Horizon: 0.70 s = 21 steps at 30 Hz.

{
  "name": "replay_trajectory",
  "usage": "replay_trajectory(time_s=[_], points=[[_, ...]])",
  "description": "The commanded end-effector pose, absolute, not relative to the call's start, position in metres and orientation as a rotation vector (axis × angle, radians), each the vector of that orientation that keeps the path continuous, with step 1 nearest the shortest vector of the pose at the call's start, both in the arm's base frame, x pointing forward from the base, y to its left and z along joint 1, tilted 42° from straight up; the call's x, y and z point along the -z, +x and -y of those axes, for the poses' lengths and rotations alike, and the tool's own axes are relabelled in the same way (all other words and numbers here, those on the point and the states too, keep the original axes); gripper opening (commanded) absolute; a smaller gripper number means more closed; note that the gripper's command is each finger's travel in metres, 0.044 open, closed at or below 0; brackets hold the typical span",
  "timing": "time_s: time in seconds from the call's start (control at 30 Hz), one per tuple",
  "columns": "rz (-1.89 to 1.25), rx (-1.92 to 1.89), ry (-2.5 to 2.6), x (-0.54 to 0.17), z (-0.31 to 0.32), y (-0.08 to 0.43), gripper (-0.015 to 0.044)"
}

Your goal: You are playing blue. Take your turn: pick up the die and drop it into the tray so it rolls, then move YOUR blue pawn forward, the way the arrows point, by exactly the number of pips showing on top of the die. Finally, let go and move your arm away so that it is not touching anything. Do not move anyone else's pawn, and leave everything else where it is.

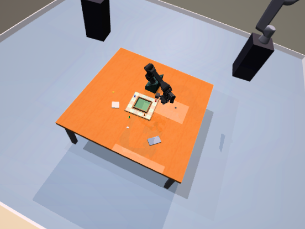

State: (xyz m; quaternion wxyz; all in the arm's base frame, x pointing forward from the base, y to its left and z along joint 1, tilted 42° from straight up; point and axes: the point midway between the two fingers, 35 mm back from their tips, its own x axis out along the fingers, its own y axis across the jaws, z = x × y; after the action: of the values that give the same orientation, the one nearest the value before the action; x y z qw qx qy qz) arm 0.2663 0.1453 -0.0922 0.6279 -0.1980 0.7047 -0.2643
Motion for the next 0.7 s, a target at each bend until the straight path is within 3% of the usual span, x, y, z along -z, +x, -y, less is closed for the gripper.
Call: replay_trajectory(time_s=[0.0,0.67], points=[[-1.65,0.53,-0.528,0.085,-0.131,0.271,0.0],[-1.781,0.093,-0.9,0.047,-0.065,0.288,0.0]])
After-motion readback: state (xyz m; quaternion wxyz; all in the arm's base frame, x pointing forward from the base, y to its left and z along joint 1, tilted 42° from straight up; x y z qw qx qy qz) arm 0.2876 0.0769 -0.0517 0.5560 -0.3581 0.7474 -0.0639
